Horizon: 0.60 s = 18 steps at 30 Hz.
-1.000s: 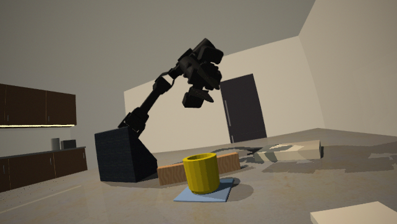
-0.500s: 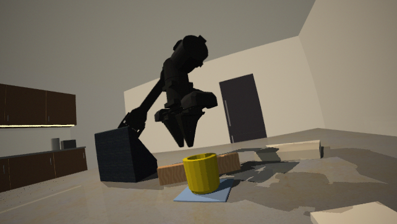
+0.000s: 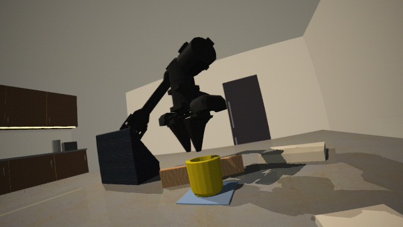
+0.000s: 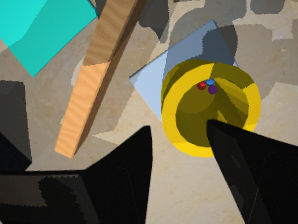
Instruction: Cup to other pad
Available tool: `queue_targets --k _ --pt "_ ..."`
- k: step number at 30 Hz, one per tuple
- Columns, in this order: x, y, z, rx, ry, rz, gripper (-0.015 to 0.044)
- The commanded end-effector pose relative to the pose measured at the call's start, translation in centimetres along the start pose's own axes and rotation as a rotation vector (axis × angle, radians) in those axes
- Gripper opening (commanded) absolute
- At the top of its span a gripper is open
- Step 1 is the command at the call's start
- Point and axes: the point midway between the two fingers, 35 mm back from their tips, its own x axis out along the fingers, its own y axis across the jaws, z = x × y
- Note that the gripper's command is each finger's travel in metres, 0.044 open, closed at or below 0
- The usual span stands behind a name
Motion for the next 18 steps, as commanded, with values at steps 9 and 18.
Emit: queue_targets --k 9,18 --pt "2.3 0.2 -0.1 0.015 -0.006 0.01 0.0166" --pt "3.8 0.3 0.0 0.015 -0.007 0.011 0.0166"
